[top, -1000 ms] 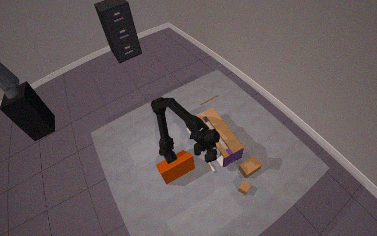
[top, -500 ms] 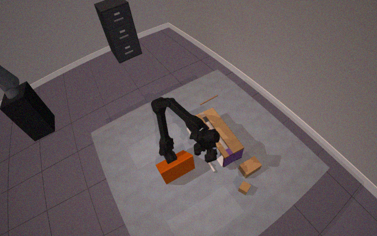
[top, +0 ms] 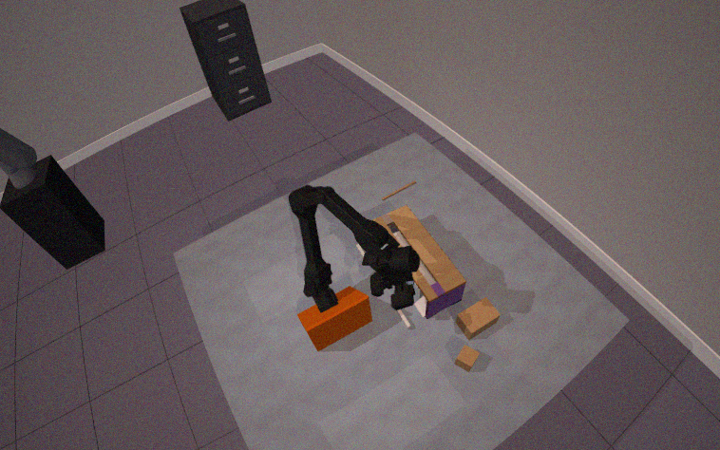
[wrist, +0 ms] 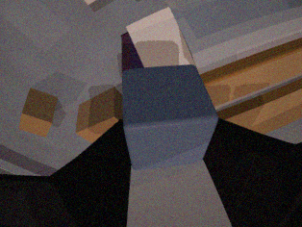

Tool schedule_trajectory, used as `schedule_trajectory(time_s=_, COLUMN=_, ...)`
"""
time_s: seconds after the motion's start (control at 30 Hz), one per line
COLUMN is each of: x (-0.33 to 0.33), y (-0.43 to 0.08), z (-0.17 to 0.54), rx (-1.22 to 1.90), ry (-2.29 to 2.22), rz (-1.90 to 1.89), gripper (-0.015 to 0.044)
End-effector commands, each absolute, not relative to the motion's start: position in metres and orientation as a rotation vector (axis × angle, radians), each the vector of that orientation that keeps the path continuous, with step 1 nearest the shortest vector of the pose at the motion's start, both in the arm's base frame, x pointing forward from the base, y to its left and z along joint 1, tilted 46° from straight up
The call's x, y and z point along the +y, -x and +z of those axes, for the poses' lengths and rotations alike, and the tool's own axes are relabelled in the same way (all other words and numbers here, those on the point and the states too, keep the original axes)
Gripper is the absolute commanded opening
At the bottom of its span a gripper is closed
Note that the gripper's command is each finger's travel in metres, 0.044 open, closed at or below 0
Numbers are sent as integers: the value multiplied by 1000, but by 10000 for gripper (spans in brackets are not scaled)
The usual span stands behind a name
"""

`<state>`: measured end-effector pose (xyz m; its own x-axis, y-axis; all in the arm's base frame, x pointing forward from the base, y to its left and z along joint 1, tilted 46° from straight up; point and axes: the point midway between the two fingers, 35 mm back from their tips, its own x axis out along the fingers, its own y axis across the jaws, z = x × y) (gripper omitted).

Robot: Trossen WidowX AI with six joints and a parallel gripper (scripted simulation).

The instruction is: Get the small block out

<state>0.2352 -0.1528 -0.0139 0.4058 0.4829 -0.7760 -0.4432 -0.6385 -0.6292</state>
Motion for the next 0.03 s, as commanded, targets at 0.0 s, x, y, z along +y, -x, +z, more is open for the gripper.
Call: schedule_trajectory(time_s=0.0, x=-154, y=-236, z=-13, rx=-29, ry=1809, rz=1363, gripper=0)
